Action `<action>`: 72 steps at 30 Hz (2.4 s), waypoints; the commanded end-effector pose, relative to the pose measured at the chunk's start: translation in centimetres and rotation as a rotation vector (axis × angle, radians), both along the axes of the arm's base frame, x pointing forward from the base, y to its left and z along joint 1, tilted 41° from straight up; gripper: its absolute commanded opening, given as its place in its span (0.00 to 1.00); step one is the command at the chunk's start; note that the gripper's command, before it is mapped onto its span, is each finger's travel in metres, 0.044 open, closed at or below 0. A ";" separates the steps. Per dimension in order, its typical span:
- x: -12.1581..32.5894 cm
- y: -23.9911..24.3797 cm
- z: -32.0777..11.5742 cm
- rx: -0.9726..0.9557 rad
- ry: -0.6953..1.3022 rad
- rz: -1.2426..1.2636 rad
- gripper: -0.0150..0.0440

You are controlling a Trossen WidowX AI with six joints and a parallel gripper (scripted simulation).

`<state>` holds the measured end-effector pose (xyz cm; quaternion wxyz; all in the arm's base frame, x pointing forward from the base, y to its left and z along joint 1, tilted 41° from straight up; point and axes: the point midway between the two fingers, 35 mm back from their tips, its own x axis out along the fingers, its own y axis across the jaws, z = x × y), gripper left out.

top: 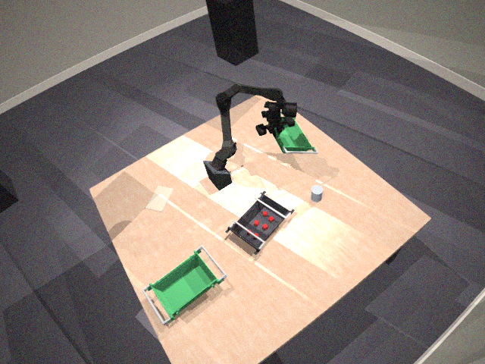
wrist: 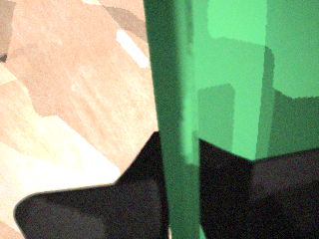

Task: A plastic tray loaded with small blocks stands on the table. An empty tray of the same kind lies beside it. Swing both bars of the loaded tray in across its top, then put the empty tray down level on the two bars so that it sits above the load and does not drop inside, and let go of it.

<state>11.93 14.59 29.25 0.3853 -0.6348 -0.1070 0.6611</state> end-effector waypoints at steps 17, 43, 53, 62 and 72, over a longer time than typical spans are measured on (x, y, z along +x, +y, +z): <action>0.9 0.0 0.2 0.003 0.006 -0.017 0.25; 10.6 -3.7 -3.6 -0.059 0.184 -0.250 0.25; 13.8 -6.4 -5.6 -0.064 0.258 -0.337 0.25; 16.2 -9.3 -7.6 -0.060 0.326 -0.415 0.25; 18.3 -12.9 -10.1 -0.044 0.401 -0.499 0.25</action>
